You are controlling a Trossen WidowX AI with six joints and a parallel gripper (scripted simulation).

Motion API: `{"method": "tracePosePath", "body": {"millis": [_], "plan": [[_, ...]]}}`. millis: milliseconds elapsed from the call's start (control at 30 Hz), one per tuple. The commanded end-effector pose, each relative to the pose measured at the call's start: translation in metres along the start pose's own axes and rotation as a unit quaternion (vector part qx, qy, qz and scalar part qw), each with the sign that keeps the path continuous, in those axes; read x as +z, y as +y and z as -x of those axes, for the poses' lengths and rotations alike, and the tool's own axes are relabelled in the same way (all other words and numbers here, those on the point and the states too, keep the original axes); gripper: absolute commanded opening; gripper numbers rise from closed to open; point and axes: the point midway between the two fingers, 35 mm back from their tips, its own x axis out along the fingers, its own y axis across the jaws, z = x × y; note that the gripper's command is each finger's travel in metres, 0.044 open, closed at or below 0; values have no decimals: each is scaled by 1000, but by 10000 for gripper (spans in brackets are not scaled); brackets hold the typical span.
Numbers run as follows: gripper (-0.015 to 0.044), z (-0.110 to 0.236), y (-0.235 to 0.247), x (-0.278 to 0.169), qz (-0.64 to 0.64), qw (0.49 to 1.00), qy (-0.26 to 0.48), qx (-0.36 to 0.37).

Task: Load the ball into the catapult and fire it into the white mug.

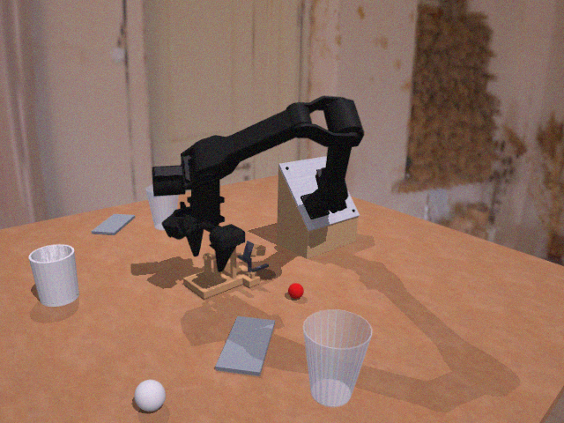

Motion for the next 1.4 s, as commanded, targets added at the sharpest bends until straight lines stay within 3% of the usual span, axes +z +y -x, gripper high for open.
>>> {"method": "tracePosePath", "body": {"millis": [0, 433, 800, 1000, 1133, 1367], "plan": [[440, -7, 1, -1, -3, 1000, 0, 3], [440, -25, 1, -3, -3, 1000, 1, 4], [151, -22, 1, -2, 0, 1000, 1, 2], [111, -22, 1, -2, 0, 1000, 1, 2], [6, 17, 0, -1, -1, 1000, 1, 1], [0, 28, -11, -1, -23, 1000, 1, 1]]}}
